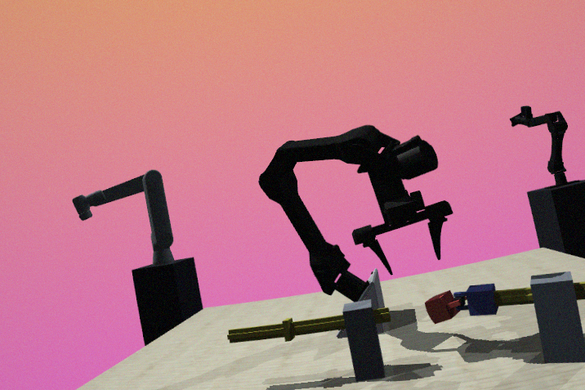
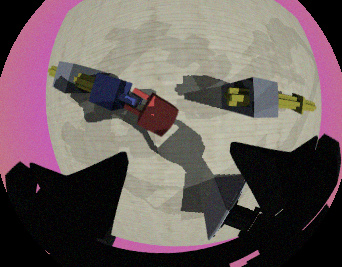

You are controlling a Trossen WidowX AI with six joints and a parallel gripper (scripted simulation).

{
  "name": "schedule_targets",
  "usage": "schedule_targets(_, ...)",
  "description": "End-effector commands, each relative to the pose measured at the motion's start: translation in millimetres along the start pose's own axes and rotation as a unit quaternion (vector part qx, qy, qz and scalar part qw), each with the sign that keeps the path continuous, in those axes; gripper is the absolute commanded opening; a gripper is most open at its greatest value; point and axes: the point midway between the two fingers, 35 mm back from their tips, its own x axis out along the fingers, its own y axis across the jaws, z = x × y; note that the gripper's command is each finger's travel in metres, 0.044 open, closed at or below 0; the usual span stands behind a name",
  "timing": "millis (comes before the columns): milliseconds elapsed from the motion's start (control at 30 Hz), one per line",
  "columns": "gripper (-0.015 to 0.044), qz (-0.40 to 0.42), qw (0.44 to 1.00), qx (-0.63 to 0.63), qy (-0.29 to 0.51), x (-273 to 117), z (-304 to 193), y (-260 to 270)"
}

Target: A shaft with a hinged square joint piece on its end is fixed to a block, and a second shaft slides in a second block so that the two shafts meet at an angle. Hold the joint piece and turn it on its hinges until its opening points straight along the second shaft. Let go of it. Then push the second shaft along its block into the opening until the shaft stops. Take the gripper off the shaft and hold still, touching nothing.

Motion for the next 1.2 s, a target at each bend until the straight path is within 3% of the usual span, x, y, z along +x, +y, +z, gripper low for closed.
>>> schedule_targets(0,0.044,0.0,0.998,0.057,-0.003,0.7,0.6,-0.6)
schedule_targets(567,0.044,0.002,0.951,0.308,-0.005,2.4,0.6,-1.3)
schedule_targets(1167,0.044,0.007,0.834,0.552,-0.006,4.2,0.5,-2.0)
